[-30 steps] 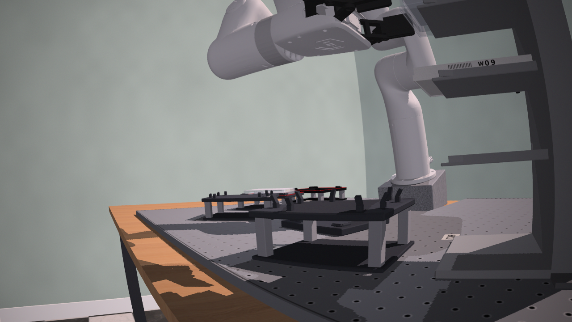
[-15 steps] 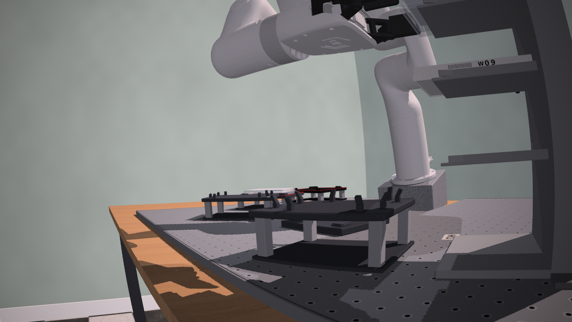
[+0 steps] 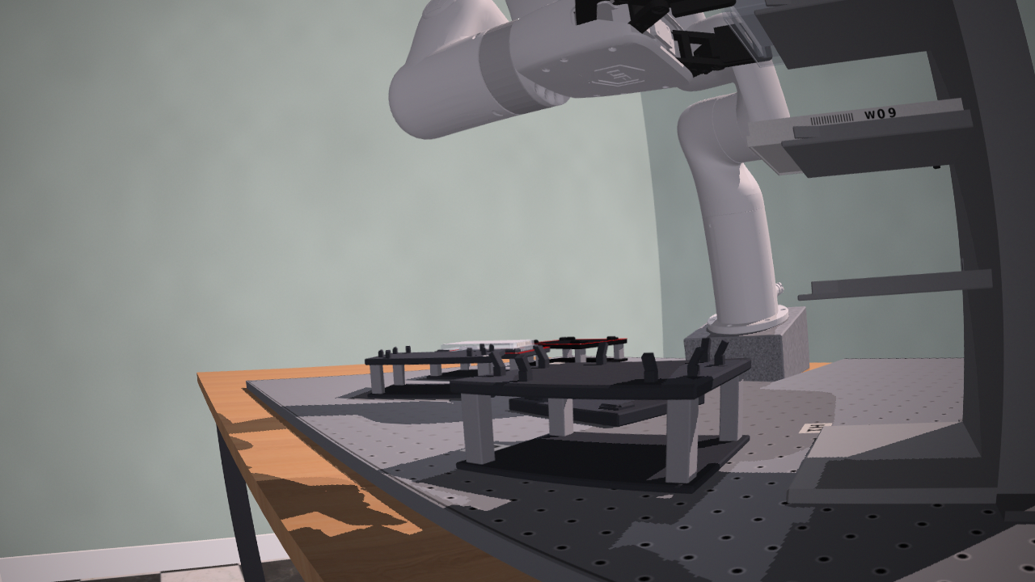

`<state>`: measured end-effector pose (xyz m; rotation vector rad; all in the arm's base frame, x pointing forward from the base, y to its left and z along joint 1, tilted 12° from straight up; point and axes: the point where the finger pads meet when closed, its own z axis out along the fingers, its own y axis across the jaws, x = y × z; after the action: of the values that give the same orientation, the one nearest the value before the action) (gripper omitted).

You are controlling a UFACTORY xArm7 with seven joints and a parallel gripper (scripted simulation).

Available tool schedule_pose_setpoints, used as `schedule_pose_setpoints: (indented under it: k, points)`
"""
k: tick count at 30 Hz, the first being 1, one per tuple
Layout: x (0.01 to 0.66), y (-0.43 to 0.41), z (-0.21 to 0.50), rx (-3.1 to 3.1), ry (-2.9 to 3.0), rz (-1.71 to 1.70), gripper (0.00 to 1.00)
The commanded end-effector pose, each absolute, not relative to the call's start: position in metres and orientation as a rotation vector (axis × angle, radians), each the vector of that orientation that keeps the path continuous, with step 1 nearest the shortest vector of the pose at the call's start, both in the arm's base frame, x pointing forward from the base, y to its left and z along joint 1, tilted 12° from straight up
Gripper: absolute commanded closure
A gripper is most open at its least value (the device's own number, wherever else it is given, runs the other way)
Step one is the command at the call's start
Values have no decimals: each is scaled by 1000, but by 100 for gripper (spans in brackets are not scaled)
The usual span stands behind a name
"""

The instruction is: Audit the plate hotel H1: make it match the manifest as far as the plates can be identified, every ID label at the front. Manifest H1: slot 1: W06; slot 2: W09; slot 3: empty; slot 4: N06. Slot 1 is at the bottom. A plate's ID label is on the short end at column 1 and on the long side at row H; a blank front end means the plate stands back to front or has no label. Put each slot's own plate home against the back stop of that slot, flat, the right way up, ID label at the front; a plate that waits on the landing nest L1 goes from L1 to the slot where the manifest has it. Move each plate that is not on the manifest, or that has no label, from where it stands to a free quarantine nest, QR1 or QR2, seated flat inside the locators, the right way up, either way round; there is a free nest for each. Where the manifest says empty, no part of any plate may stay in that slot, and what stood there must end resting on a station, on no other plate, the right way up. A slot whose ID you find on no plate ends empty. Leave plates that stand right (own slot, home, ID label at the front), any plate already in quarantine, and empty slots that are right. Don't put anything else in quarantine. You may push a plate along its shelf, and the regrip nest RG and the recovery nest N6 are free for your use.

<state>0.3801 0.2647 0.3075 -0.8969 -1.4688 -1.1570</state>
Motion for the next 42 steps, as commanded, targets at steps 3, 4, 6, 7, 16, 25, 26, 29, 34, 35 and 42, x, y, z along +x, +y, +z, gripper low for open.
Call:
schedule_pose_setpoints:
  k: [3,4,6,7,16,25,26,29,34,35,42]
  points:
    - [379,269,309,-894,-1472,-1159,0]
    - [379,270,309,-894,-1472,-1159,0]
    - [379,271,309,-894,-1472,-1159,0]
    - [379,272,309,-894,-1472,-1159,0]
    - [378,273,309,-894,-1472,-1159,0]
    - [378,273,309,-895,-1472,-1159,0]
    - [378,273,309,-895,-1472,-1159,0]
    - [378,273,309,-895,-1472,-1159,0]
    - [378,272,309,-894,-1472,-1159,100]
    - [378,272,309,-894,-1472,-1159,100]
    - [378,272,309,-895,-1472,-1159,100]
